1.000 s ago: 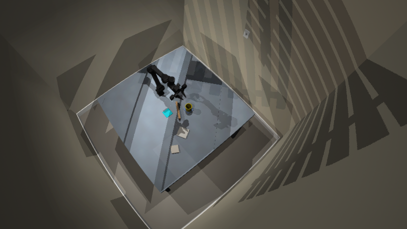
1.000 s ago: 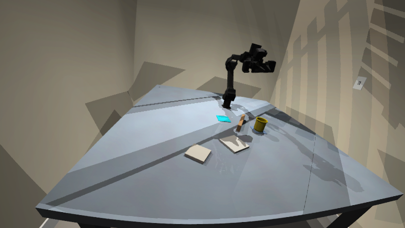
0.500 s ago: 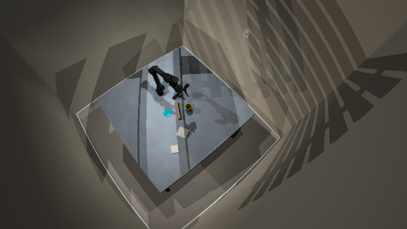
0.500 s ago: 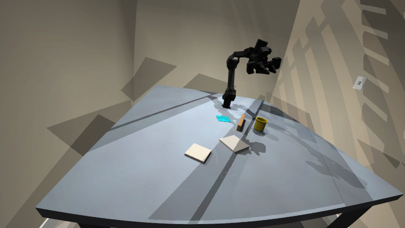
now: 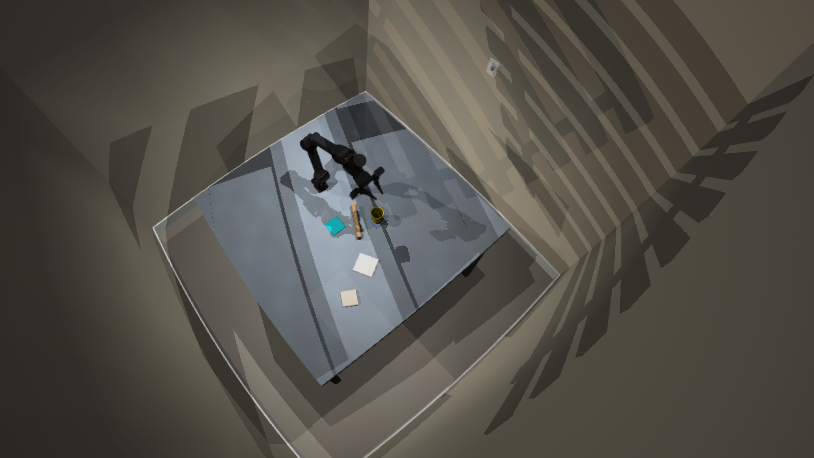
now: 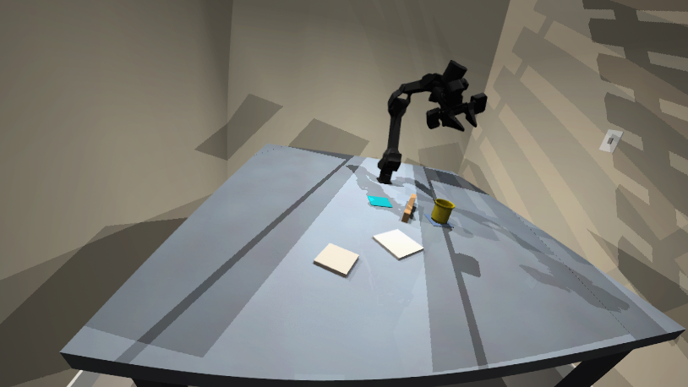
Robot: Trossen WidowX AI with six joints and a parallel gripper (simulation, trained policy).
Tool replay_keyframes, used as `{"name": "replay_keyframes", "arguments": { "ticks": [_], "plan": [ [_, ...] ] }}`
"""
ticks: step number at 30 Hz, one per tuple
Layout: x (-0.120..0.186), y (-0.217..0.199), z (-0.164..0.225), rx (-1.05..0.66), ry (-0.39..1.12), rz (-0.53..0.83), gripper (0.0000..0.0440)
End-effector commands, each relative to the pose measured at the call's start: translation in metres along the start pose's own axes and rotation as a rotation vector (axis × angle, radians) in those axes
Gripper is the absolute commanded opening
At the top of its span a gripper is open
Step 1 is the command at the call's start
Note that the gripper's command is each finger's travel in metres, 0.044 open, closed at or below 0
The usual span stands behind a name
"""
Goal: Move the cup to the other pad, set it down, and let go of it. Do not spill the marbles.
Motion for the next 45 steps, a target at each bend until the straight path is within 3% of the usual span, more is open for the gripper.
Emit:
{"name": "replay_keyframes", "arguments": {
  "ticks": [1,24,45],
  "plan": [
    [-0.007,0.004,0.002,-0.048,0.049,0.018,0.0175],
    [-0.034,0.026,0.013,-0.356,0.273,0.190,0.0170],
    [-0.072,0.014,0.047,-0.497,0.438,0.486,0.0154]
  ]
}}
Point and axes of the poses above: the point midway between the two fingers, 35 mm back from their tips, its own x axis back along the fingers, its own y axis across the jaws, z = x × y, the point moved 8 cm from there along x, back along the fingers, and after that the axes turned 3 degrees about -x, right-handed, at the moved point
